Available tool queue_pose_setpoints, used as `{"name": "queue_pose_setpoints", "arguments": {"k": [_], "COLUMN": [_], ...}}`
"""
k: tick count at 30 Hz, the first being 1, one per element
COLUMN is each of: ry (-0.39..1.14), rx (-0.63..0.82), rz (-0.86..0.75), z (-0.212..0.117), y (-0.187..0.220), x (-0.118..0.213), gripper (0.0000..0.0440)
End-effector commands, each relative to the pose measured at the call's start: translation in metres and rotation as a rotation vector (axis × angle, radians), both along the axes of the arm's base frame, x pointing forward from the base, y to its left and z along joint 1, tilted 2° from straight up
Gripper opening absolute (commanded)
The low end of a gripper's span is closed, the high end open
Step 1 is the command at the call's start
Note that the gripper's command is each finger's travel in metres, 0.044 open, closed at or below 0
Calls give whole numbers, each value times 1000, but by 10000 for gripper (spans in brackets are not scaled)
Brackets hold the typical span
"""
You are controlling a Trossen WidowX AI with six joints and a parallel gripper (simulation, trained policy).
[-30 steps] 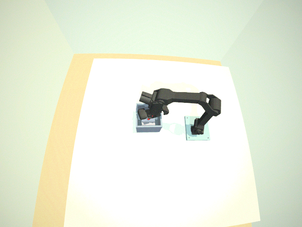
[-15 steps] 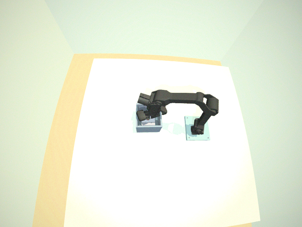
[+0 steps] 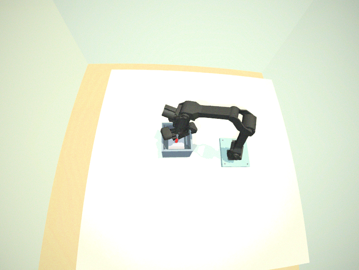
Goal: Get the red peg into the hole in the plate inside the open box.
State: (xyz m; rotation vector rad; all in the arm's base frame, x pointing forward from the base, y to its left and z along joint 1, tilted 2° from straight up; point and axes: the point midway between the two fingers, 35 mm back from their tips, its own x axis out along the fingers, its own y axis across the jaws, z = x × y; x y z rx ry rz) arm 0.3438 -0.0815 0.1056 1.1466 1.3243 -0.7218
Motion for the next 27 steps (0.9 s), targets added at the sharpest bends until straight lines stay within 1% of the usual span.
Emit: {"name": "queue_pose_setpoints", "arguments": {"k": [1, 13, 27], "ry": [-26, -127, -213], "rx": [23, 90, 152], "rz": [10, 32, 78], "z": [6, 33, 42], "y": [-1, -6, -15], "x": [6, 22, 40], "gripper": [141, 143, 143]}}
